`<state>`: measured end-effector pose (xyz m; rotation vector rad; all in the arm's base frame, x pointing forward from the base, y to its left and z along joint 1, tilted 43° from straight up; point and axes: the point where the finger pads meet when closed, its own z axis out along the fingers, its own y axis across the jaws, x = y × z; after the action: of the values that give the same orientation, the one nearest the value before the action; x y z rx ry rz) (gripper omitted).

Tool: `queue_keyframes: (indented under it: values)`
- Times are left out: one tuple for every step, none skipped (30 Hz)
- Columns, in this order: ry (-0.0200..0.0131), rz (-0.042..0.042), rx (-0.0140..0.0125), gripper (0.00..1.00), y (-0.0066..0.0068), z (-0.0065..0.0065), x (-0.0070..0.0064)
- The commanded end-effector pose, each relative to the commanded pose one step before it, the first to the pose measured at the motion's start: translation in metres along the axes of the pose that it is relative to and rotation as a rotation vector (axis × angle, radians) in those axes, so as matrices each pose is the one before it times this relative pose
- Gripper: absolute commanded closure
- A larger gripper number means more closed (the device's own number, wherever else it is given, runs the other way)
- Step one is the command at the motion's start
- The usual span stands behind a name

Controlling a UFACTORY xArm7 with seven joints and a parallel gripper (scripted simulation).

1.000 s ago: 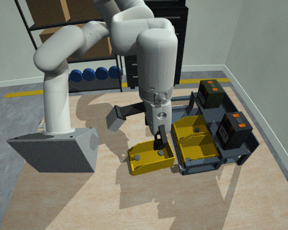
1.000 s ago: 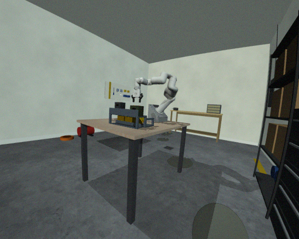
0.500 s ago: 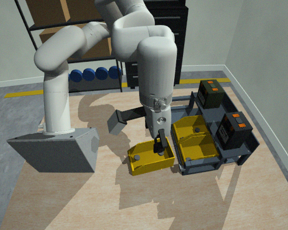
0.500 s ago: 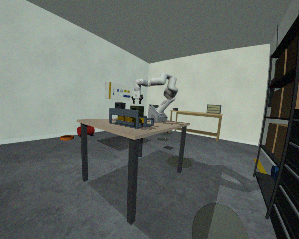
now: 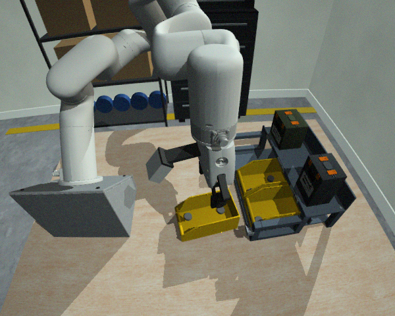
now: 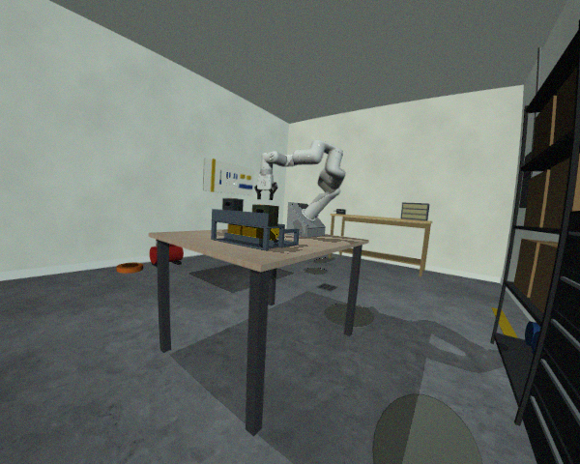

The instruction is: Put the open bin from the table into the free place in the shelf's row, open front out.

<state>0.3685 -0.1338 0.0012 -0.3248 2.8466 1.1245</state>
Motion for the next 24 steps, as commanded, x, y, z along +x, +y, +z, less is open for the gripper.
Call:
queue_keyframes:
  values:
    - [-0.00218,0.00004,0.00305,0.00,-0.00065,-0.00209,-0.00025]
    - [0.00000,0.00000,0.00000,0.00,0.00000,0.00000,0.00000]
    - [0.00000,0.00000,0.00000,0.00,0.00000,0.00000,0.00000]
    - [0.00000,0.00000,0.00000,0.00,0.00000,0.00000,0.00000]
    - [0.00000,0.00000,0.00000,0.00,0.00000,0.00000,0.00000]
    - [0.00000,0.00000,0.00000,0.00,0.00000,0.00000,0.00000]
    - [0.00011,-0.00002,-0.00014,0.00,-0.00001,-0.00085,0.00002]
    - [-0.00002,0.00000,0.00004,0.00,-0.00005,-0.00099,0.00001]
    - [-0.00002,0.00000,0.00004,0.00,-0.00005,-0.00099,0.00001]
    - [-0.00002,0.00000,0.00004,0.00,-0.00005,-0.00099,0.00001]
    - [-0.00002,0.00000,0.00004,0.00,-0.00005,-0.00099,0.00001]
    - [0.00000,0.00000,0.00000,0.00,0.00000,0.00000,0.00000]
    - [0.00000,0.00000,0.00000,0.00,0.00000,0.00000,0.00000]
    - [0.00000,0.00000,0.00000,0.00,0.00000,0.00000,0.00000]
    - [0.00000,0.00000,0.00000,0.00,0.00000,0.00000,0.00000]
    - [0.00000,0.00000,0.00000,0.00,0.00000,0.00000,0.00000]
    - [0.00000,0.00000,0.00000,0.00,0.00000,0.00000,0.00000]
    - [0.00000,0.00000,0.00000,0.00,0.00000,0.00000,0.00000]
    - [0.00000,0.00000,0.00000,0.00,0.00000,0.00000,0.00000]
    - [0.00000,0.00000,0.00000,0.00,0.00000,0.00000,0.00000]
    - [0.00000,0.00000,0.00000,0.00,0.00000,0.00000,0.00000]
    - [0.00000,0.00000,0.00000,0.00,0.00000,0.00000,0.00000]
    - [0.00000,0.00000,0.00000,0.00,0.00000,0.00000,0.00000]
    - [0.00007,-0.00001,-0.00008,0.00,0.00000,-0.00041,0.00001]
